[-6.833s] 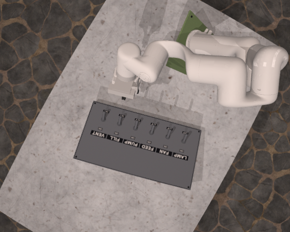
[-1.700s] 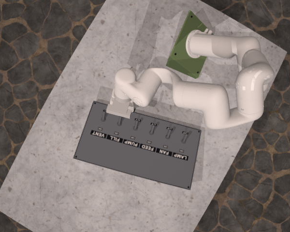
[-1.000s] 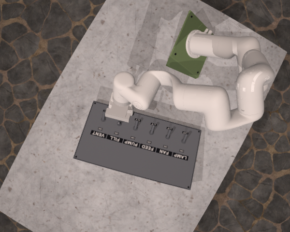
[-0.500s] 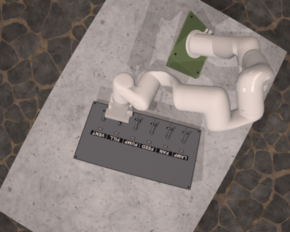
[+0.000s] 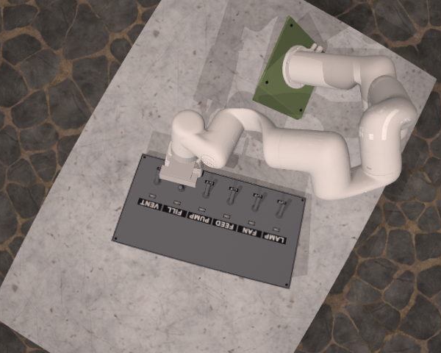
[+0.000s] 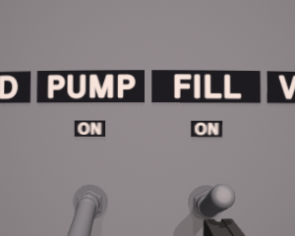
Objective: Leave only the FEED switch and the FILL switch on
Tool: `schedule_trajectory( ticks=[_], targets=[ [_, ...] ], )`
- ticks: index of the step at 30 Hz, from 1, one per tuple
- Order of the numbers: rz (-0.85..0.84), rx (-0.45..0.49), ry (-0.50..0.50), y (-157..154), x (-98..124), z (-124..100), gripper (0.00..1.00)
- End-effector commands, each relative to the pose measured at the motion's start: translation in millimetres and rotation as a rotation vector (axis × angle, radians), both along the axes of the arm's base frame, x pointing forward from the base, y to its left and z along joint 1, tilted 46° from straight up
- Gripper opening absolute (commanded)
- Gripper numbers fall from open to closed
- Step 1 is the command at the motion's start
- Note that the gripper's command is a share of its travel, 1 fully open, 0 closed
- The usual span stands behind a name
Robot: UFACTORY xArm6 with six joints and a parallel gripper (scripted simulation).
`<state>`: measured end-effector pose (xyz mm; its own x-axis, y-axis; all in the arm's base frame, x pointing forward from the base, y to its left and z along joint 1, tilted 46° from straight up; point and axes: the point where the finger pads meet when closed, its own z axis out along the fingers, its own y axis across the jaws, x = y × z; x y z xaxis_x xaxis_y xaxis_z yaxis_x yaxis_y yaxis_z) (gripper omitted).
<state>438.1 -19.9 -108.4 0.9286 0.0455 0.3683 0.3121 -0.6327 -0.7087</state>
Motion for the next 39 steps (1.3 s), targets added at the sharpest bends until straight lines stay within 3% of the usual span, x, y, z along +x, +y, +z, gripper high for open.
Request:
schedule_trajectory(
  ticks=[1,22,39],
  targets=[
    [-0.001,-0.002,-0.003,-1.4,0.0,0.3,0.00],
    [-0.001,-0.002,-0.003,-7.0,-12.5,-0.3,0.00],
    [-0.001,-0.002,-0.003,-76.1,-30.8,53.7,0.00]
  ],
)
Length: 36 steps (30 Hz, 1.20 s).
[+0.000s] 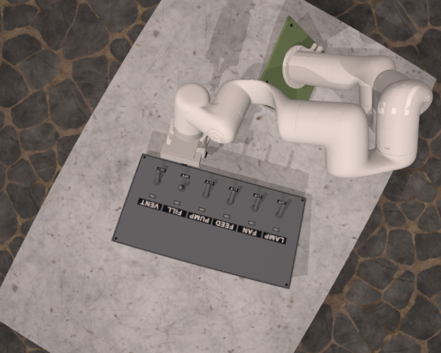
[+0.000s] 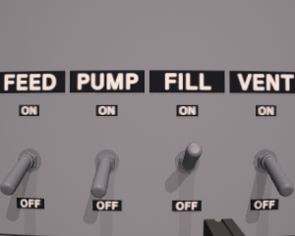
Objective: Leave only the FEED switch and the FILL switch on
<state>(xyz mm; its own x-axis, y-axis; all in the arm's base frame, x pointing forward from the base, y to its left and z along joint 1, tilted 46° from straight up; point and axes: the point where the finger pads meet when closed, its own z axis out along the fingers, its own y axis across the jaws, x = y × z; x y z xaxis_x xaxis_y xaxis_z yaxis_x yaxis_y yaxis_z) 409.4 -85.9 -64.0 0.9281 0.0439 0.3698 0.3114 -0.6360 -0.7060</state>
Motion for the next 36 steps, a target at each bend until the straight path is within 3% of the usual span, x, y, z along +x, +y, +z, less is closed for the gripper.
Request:
schedule_trajectory(
  ticks=[1,11,14,17,19,21,24,36],
  targets=[
    [0.002,0.001,-0.001,-14.0,-3.1,12.4,0.00],
    [0.002,0.001,-0.001,-22.9,-7.8,26.0,0.00],
    [0.002,0.001,-0.001,4.1,-24.5,60.6,0.00],
    [0.002,0.001,-0.001,4.1,-24.5,60.6,0.00],
    [0.002,0.001,-0.001,32.2,-46.0,89.2,0.00],
    [0.002,0.001,-0.001,32.2,-46.0,89.2,0.00],
    [0.002,0.001,-0.001,55.1,-66.2,107.6,0.00],
    [0.002,0.001,-0.001,64.9,-75.6,114.2,0.00]
  ],
)
